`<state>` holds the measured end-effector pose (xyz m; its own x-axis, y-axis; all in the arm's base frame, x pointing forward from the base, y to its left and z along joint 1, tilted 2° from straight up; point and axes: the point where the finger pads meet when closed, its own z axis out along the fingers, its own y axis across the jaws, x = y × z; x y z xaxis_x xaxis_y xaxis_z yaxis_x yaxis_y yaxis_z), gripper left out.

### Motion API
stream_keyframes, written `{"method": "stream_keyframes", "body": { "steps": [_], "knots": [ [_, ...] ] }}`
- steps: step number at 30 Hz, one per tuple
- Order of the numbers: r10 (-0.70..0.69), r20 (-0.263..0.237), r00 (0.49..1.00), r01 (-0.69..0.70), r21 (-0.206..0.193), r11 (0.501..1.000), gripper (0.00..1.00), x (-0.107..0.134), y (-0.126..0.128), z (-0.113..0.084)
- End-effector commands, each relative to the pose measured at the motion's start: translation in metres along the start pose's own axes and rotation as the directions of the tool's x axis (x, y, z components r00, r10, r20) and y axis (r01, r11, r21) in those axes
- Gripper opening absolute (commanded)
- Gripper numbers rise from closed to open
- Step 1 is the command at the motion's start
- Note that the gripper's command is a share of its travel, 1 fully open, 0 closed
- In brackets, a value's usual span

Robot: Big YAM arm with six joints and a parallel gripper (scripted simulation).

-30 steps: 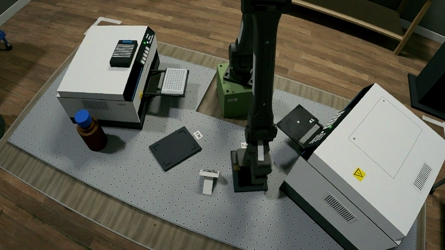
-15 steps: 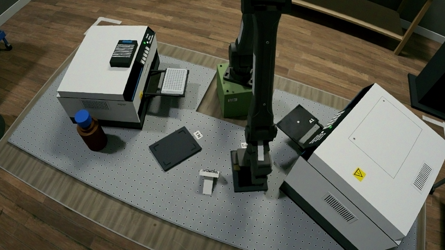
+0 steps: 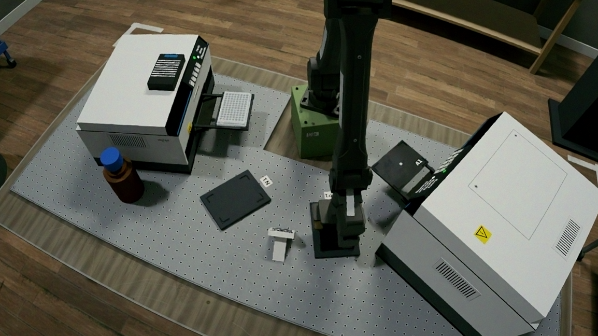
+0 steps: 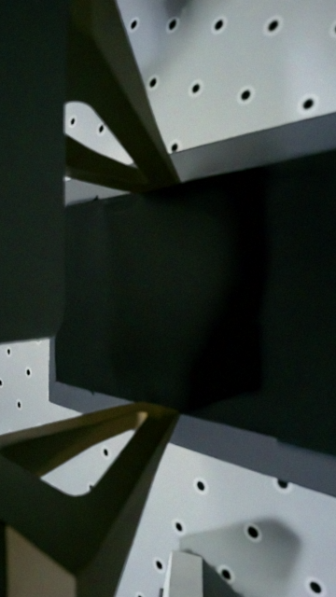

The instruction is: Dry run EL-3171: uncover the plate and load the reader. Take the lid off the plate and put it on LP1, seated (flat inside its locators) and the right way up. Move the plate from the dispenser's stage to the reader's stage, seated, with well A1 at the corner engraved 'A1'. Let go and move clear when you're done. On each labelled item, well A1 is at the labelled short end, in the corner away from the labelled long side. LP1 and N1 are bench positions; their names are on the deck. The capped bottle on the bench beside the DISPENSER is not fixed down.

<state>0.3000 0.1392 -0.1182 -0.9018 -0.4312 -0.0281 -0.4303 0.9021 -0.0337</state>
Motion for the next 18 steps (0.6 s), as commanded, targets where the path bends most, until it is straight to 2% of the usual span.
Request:
{"method": "stream_keyframes", "body": {
  "steps": [1,18],
  "knots": [
    [-0.013,0.051,0.999,0.013,-0.001,1.0,0.85,-0.025,0.002,-0.013],
    [-0.016,0.021,1.0,0.016,-0.002,1.0,0.85,-0.005,0.001,-0.014]
  ]
}}
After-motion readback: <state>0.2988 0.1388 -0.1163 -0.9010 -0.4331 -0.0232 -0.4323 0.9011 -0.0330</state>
